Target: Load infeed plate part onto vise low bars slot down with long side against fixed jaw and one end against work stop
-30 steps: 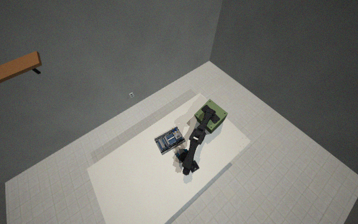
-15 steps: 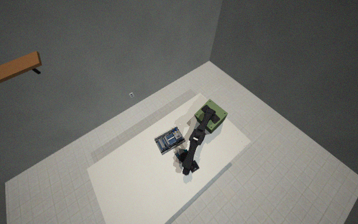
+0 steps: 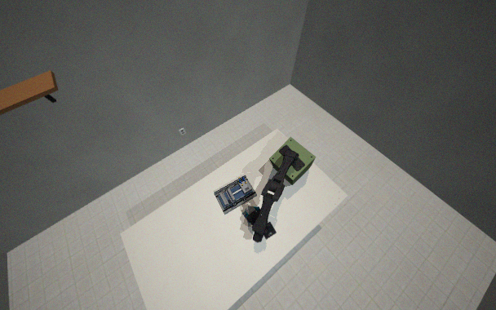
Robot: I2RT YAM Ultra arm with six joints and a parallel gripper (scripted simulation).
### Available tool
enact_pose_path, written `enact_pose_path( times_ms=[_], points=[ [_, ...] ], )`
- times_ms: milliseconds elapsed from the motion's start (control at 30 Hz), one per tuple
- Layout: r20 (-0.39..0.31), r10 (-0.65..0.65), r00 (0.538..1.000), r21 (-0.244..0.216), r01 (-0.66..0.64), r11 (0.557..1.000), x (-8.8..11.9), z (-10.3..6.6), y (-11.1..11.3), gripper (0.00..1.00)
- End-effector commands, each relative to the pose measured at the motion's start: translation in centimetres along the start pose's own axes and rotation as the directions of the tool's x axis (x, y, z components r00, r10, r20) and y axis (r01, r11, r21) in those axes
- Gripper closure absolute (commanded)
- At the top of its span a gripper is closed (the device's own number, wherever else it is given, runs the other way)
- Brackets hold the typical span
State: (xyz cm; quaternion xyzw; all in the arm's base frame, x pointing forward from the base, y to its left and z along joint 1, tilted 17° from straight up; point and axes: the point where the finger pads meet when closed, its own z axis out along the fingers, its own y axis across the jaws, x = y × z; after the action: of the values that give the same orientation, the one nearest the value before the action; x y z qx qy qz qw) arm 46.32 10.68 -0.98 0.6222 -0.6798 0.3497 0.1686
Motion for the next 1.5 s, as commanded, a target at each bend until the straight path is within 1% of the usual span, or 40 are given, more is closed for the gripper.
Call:
enact_pose_path(
  times_ms=[0,200,233,367,467,700,1467],
  points=[
    [0.014,0.035,0.999,0.046,-0.036,0.998,0.44,-1.16,-1.71,1.00],
    [0.014,0.033,0.999,0.046,-0.033,0.998,0.17,-0.98,-1.66,1.00],
    [0.016,0.036,0.999,0.049,-0.037,0.998,0.35,-1.19,-1.79,1.00],
    [0.012,0.029,1.000,0.041,-0.029,0.999,-0.10,-0.61,-1.51,1.00],
    [0.026,0.040,0.999,0.048,-0.041,0.998,0.06,-1.20,-1.81,1.00],
    [0.021,0.034,0.999,0.046,-0.035,0.998,-0.18,-0.95,-1.65,1.00],
    [0.021,0.033,0.999,0.046,-0.034,0.998,-0.20,-0.92,-1.64,1.00]
  ],
)
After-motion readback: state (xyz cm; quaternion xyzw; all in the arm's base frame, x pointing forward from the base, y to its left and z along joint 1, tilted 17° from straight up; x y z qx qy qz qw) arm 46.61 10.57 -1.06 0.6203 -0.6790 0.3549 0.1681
